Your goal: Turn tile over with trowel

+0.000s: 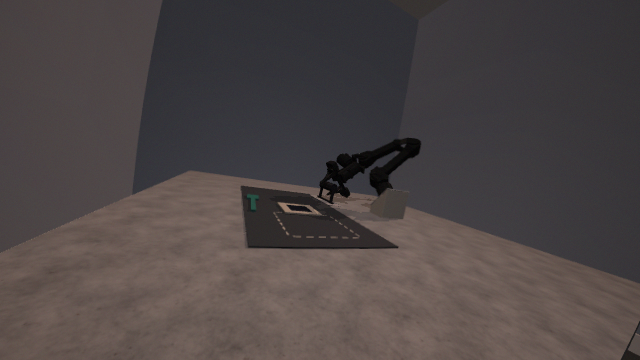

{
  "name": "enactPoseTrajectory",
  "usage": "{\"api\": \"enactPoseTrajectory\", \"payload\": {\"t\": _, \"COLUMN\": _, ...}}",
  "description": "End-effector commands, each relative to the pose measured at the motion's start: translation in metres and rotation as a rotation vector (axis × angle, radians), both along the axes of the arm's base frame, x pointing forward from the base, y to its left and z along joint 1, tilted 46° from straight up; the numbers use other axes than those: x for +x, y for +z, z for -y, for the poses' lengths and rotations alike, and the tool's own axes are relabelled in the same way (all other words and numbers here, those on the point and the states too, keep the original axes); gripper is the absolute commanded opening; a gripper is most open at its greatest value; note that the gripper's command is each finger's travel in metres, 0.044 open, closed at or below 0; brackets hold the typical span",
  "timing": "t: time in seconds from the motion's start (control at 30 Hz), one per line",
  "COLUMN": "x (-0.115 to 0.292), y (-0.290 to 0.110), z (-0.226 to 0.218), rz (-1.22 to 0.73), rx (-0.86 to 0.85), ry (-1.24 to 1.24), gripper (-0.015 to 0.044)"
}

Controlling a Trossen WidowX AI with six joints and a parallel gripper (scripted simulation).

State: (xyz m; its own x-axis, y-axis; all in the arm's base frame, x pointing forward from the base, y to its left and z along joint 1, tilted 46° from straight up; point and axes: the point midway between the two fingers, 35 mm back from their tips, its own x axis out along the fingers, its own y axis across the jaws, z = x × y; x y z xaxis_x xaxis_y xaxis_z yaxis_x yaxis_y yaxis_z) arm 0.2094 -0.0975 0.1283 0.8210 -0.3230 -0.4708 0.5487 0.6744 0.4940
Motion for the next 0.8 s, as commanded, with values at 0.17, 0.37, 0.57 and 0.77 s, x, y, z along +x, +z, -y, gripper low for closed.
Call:
{"api": "enactPoseTrajectory", "payload": {"t": 0.17, "x": 0.0036, "y": -0.0071, "z": 0.0011, "rz": -0.005, "rx": 0.006, "ry": -0.009, "gripper": 0.0221}}
{"api": "enactPoseTrajectory", "payload": {"t": 0.37, "x": 0.0036, "y": -0.0071, "z": 0.0011, "rz": -0.005, "rx": 0.006, "ry": -0.009, "gripper": 0.0181}}
{"api": "enactPoseTrajectory", "payload": {"t": 0.57, "x": 0.0036, "y": -0.0071, "z": 0.0011, "rz": -0.005, "rx": 0.006, "ry": -0.009, "gripper": 0.0141}}
{"api": "enactPoseTrajectory", "payload": {"t": 0.77, "x": 0.0036, "y": -0.0071, "z": 0.0011, "rz": -0.005, "rx": 0.006, "ry": -0.009, "gripper": 0.0101}}
